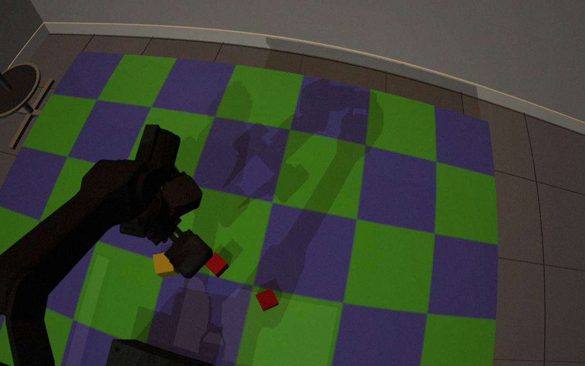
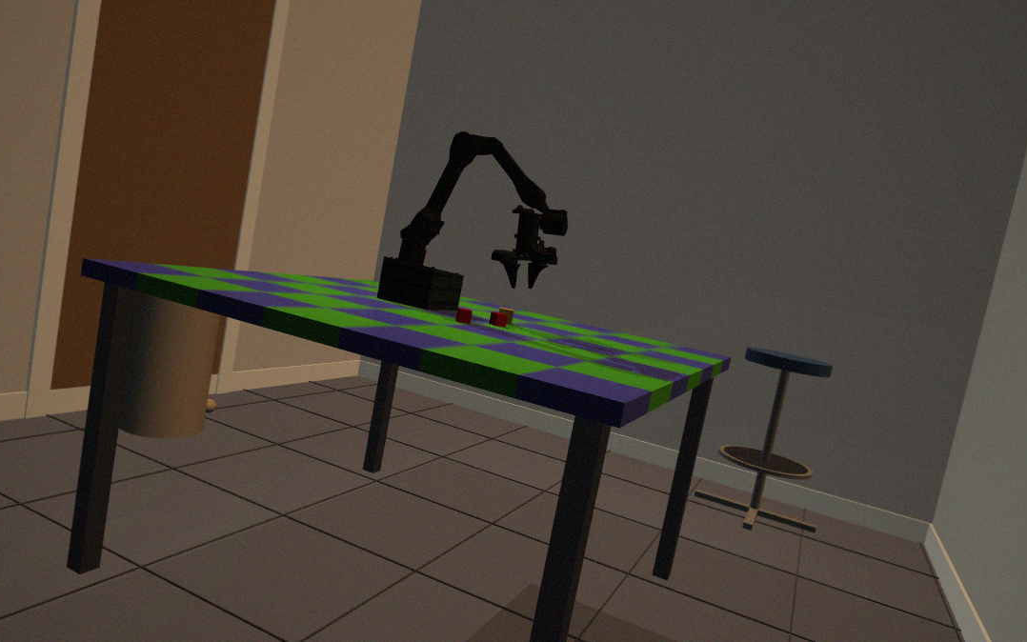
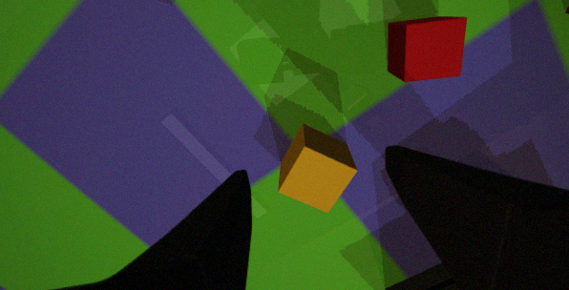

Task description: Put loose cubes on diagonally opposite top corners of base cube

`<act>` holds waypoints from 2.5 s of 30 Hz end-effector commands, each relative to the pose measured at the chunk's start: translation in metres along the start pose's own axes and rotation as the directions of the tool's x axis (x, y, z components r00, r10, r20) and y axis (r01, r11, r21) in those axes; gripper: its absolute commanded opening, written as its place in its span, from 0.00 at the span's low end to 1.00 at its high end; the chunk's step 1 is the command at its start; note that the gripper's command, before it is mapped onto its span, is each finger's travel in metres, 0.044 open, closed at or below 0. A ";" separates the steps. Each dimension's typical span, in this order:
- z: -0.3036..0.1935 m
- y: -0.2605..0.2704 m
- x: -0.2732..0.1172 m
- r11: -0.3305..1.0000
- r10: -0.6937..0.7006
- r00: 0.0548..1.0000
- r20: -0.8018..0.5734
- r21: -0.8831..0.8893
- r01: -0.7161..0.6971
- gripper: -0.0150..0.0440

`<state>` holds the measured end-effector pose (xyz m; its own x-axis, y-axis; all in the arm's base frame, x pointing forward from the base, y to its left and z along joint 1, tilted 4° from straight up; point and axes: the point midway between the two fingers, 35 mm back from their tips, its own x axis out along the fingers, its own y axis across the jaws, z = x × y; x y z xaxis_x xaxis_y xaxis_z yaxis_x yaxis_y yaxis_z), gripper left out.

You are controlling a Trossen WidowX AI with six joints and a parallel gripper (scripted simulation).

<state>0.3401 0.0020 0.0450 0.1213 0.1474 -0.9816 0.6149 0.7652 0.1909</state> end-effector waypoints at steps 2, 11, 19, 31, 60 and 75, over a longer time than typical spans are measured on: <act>0.021 -0.055 -0.022 0.996 -0.087 0.996 0.016 0.011 0.087 0.70; 0.025 -0.070 -0.026 0.994 -0.111 0.994 0.013 0.014 0.111 0.70; 0.025 -0.077 0.034 0.994 -0.111 0.994 0.012 0.014 0.111 0.70; 0.025 -0.079 0.049 0.994 -0.111 0.994 0.012 0.014 0.111 0.70; 0.025 -0.083 0.082 0.994 -0.111 0.994 0.012 0.014 0.111 0.70; 0.027 -0.080 0.069 0.994 -0.111 0.994 0.012 0.014 0.111 0.43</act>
<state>0.3183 -0.0649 -0.0465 0.0559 0.0579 -0.9968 0.6333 0.7697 0.0802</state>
